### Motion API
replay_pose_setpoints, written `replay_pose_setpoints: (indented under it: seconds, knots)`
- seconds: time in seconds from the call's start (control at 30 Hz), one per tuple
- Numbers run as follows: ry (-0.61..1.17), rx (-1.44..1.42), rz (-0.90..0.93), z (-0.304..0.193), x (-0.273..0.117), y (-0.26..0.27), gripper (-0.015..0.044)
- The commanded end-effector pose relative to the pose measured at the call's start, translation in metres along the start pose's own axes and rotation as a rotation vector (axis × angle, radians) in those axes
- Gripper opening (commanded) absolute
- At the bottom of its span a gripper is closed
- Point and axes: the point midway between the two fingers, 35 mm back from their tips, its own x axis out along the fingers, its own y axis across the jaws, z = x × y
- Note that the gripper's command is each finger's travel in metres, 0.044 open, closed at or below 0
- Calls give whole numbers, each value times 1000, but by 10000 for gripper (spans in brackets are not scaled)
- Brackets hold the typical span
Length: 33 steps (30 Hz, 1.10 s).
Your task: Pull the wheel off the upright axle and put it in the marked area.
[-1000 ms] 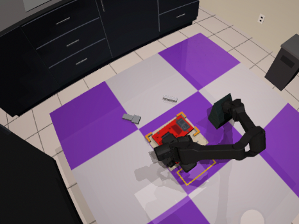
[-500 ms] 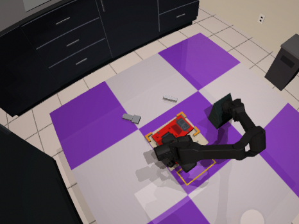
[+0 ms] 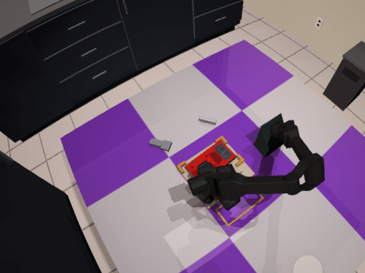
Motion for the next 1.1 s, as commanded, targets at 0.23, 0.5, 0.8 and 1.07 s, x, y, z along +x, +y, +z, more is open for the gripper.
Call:
replay_pose_setpoints:
  seconds: [0.23,0.5,0.8,1.07]
  knots:
    - [-1,-2,-1,0,-4,0,0]
    - [-1,-1,-1,0,-7,0,0]
    - [-2,-1,-1,0,-10,0,0]
    - [-3,0,-1,0,-13,-1,0]
